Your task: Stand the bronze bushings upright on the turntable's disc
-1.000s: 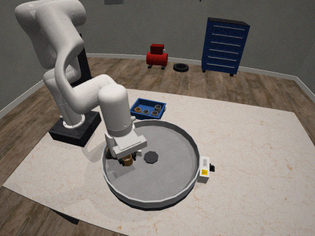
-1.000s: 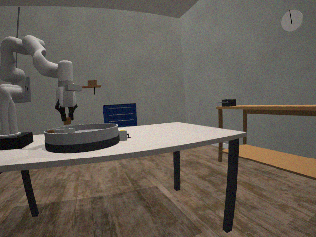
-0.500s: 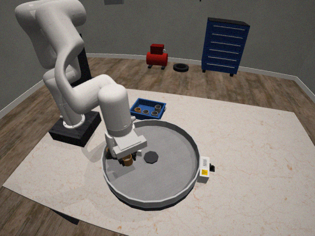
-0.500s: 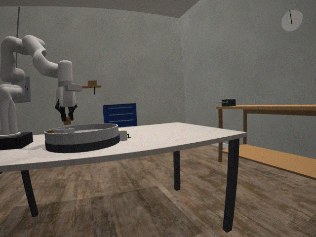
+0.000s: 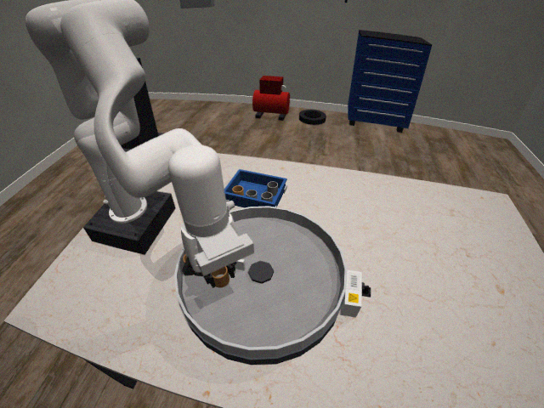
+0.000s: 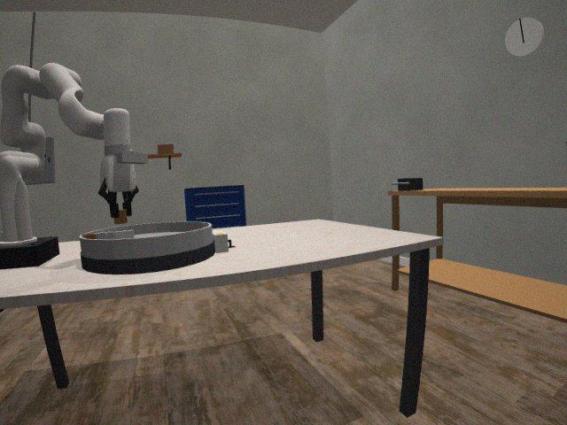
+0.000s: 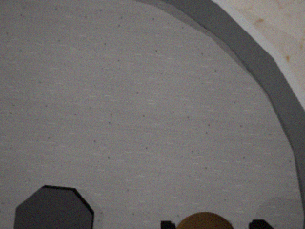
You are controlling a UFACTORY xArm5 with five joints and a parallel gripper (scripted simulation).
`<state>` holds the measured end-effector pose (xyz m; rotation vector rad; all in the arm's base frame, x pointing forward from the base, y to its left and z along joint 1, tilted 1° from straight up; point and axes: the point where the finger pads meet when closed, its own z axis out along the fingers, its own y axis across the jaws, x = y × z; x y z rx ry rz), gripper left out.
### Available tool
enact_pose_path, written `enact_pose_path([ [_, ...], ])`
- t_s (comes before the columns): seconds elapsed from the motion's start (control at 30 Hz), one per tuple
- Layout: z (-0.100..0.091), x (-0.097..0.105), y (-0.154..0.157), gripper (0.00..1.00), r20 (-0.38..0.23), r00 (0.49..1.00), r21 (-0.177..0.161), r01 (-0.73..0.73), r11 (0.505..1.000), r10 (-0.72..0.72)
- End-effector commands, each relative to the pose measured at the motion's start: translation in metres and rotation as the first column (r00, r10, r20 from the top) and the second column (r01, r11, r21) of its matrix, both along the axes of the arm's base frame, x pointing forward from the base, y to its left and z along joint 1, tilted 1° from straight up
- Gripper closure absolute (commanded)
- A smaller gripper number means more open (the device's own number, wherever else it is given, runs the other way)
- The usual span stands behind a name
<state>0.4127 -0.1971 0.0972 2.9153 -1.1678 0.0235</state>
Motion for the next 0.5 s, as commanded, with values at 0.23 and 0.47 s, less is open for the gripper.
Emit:
enact_pose_path([
  [0.23,-0.023,0.002,-0.002,1.00,0.004,1.000,-0.002,0.000,1.000,0.000],
  [0.47,-0.023,0.002,-0.002,1.00,0.004,1.000,-0.002,0.000,1.000,0.000],
])
